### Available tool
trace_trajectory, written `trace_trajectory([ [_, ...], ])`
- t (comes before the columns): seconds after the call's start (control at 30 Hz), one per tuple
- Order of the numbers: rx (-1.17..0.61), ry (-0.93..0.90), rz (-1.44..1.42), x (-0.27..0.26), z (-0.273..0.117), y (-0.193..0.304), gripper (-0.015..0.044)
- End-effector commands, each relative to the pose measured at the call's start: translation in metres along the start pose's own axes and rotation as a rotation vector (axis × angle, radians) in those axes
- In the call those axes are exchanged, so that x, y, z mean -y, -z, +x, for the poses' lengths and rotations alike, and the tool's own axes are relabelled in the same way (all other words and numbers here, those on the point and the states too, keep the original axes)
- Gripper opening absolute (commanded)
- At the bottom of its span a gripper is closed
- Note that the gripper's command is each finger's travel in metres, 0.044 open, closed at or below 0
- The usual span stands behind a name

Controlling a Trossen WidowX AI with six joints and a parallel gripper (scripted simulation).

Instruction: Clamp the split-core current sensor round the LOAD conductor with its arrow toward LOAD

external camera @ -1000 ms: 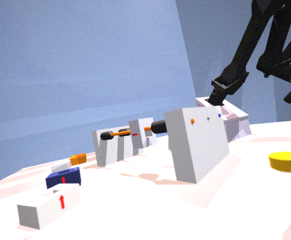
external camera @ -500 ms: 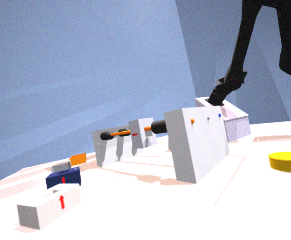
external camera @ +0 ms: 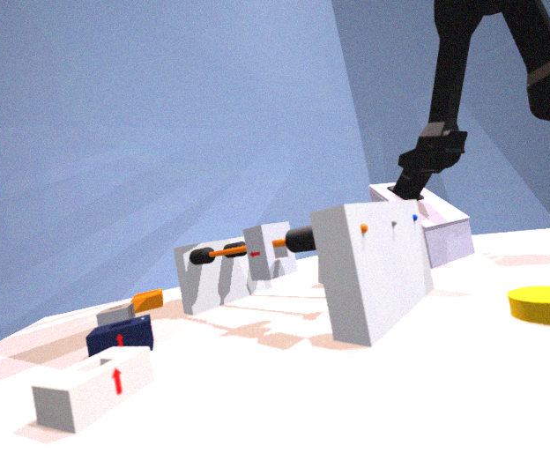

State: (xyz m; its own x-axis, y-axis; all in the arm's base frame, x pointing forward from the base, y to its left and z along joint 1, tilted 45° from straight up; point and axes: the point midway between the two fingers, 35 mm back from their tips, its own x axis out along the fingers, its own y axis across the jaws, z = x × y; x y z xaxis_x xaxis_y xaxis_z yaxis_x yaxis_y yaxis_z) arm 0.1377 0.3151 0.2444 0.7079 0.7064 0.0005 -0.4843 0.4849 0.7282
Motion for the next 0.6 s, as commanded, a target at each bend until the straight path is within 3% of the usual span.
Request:
trace_trajectory([
  [0.0, 0.07, 0.059, -0.094, 0.023, 0.015, -0.041, 0.044],
  [0.27, 0.208, 0.231, -0.316, 0.082, 0.02, -0.137, 0.044],
  [0.57, 0.317, 0.465, -0.566, 0.143, -0.022, -0.237, 0.044],
])
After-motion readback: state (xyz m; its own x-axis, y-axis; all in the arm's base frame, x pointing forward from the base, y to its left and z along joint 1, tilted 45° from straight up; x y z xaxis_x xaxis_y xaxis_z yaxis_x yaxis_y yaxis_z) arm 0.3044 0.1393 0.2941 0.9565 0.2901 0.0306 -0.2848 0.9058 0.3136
